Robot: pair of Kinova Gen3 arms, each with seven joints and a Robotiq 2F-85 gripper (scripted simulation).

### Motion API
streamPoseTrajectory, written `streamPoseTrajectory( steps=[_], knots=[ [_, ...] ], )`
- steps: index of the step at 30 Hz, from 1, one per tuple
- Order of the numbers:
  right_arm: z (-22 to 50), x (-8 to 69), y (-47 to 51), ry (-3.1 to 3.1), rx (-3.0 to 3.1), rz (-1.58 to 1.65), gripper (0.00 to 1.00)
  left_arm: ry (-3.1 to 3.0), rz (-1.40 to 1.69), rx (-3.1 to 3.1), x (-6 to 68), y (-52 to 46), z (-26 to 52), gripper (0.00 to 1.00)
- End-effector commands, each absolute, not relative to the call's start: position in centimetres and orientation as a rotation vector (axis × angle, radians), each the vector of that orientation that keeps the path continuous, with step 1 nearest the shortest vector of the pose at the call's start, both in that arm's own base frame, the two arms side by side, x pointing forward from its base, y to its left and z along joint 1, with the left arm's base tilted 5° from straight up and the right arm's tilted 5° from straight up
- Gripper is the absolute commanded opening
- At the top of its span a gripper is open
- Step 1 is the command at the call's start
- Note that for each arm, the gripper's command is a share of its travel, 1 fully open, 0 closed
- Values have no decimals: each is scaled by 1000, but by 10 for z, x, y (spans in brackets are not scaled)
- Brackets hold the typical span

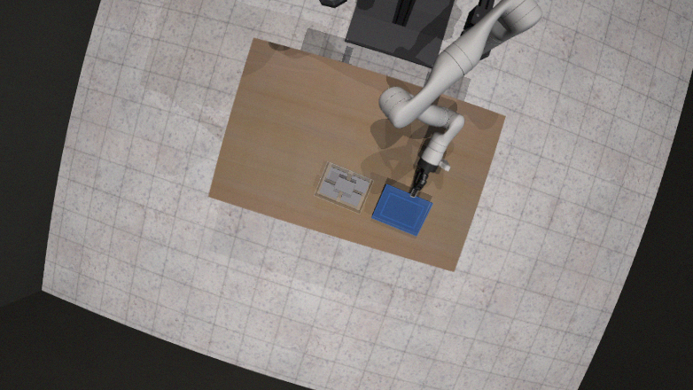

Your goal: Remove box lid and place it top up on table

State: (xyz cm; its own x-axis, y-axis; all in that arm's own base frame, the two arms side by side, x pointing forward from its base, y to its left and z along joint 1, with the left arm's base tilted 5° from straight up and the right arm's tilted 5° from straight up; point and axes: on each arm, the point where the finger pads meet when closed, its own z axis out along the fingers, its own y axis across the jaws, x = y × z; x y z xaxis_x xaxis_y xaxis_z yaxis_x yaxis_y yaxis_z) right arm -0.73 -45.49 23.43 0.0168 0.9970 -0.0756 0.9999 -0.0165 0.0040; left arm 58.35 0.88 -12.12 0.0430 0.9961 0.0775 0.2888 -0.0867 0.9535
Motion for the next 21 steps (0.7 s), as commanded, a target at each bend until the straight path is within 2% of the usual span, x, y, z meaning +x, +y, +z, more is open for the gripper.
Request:
streamPoseTrajectory(
  steps=[1, 21],
  knots=[
    [235, -7, -455, 2162, 2198, -81, 1000, 1357, 1094, 1501, 584, 9, -123, 233],
    [235, -7, -455, 2162, 2198, -81, 1000, 1357, 1094, 1501, 584, 9, -127, 233]
  ],
)
